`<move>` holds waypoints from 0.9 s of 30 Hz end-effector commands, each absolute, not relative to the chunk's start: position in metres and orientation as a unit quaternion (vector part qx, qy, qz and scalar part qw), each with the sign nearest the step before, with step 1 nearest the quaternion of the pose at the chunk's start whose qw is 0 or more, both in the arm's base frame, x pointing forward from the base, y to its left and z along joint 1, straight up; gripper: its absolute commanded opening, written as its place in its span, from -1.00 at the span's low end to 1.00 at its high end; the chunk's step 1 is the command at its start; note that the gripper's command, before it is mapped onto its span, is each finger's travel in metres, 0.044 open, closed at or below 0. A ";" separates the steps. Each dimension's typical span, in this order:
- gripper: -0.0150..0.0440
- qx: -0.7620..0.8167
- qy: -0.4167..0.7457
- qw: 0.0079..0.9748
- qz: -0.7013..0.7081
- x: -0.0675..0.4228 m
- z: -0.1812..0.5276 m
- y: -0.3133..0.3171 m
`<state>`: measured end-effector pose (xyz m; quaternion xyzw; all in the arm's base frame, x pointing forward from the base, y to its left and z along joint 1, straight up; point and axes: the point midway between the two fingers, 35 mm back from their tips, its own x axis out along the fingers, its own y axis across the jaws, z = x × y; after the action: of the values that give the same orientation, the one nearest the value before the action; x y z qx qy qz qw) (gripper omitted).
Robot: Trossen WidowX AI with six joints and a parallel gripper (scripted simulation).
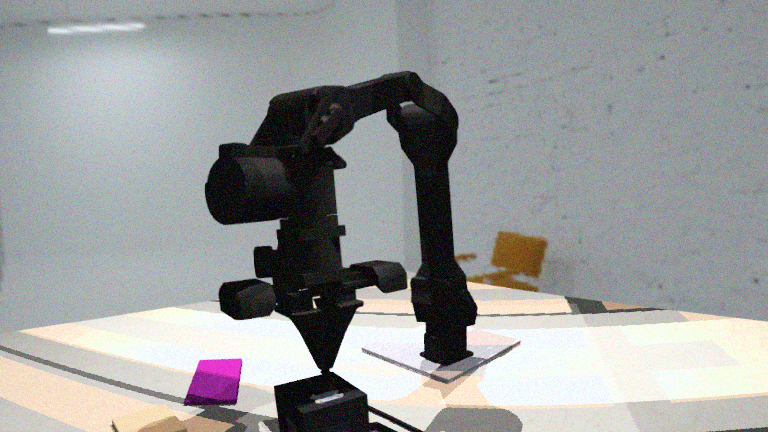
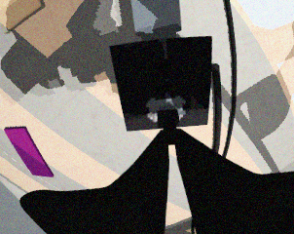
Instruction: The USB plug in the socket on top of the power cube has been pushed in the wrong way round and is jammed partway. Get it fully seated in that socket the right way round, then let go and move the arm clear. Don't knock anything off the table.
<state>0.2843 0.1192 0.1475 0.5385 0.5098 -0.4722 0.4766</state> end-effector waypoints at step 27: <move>-0.49 0.539 0.511 0.477 -0.470 0.285 0.144 0.120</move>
<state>0.2845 0.1192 0.1444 0.5388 0.5097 -0.4719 0.4768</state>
